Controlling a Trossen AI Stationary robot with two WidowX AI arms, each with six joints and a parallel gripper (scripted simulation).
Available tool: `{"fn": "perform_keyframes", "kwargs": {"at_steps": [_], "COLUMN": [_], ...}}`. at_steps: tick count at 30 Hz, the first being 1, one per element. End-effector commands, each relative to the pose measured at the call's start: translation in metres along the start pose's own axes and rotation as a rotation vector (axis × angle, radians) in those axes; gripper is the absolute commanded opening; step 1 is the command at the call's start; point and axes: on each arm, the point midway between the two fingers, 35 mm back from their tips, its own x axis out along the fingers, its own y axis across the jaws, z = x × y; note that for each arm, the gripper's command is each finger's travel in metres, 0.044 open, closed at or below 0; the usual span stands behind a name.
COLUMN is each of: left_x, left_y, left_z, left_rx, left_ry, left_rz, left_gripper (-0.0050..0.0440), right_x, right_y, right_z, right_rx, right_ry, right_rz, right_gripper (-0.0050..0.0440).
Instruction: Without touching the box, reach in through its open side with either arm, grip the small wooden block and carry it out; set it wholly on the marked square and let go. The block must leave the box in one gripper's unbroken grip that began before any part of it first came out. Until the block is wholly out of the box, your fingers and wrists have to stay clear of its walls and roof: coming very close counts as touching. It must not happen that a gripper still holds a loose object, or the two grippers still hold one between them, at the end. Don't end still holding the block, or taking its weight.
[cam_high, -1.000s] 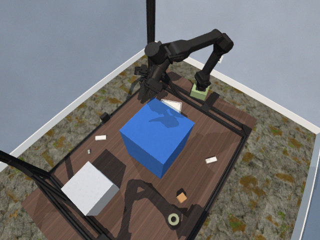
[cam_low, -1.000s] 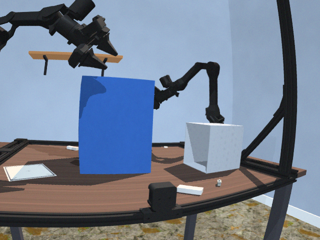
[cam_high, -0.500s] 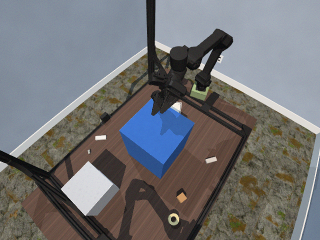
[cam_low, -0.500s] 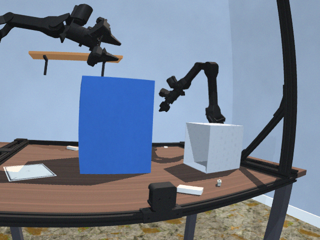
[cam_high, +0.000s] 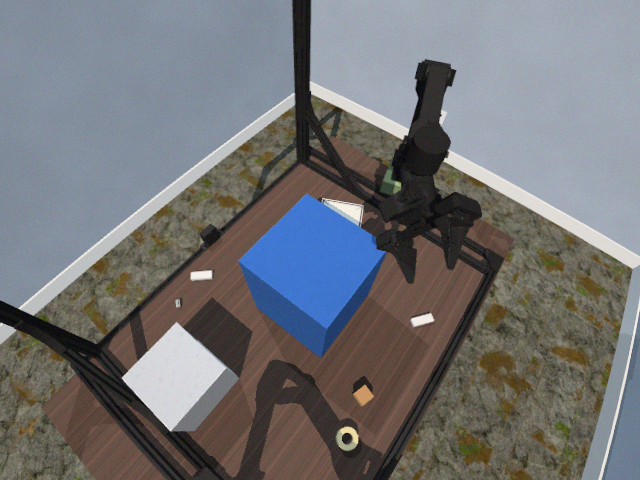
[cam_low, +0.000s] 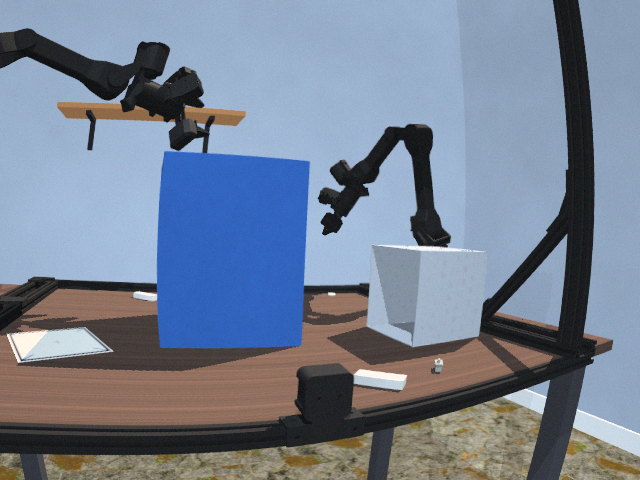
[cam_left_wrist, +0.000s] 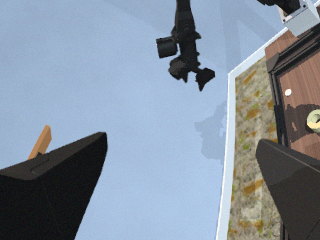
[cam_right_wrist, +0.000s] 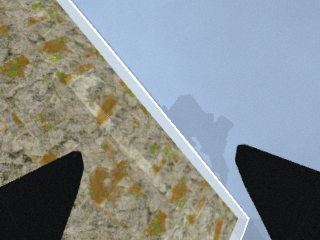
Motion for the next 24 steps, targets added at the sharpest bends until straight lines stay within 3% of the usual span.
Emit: {"fn": "perform_keyframes", "kwargs": {"at_steps": [1,3,5,12,20,22,24], "left_x": [0.03,0.035,0.035,0.043,0.037,0.037,0.033], "left_y": [-0.016,-0.026,-0.026,-0.069,-0.126,-0.126,-0.14], "left_z": [-0.061,-0.077,-0.077,-0.119,-0.156,-0.156,-0.165], "left_rx": [-0.032,-0.065,-0.065,-0.19,-0.337,-0.337,-0.375], "left_ry": [0.122,0.14,0.14,0.164,0.18,0.18,0.185], "left_rz": [-0.011,-0.019,-0.019,-0.065,-0.136,-0.136,-0.154], "left_gripper": [0.04,0.04,0.04,0.04,0.04,0.04,0.04], "right_x": [0.005,0.0,0.0,-0.028,-0.075,-0.075,-0.088], "right_y": [0.045,0.069,0.069,0.148,0.229,0.229,0.248], "right_z": [0.005,0.014,0.014,0.036,0.044,0.044,0.043], "right_rx": [0.019,0.033,0.033,0.085,0.128,0.128,0.137], "right_ry": [0.004,-0.011,-0.011,-0.05,-0.064,-0.064,-0.062], "right_rz": [0.111,0.16,0.16,0.326,0.513,0.513,0.559], "right_gripper": [0.04,0.04,0.04,0.04,0.04,0.04,0.04]}}
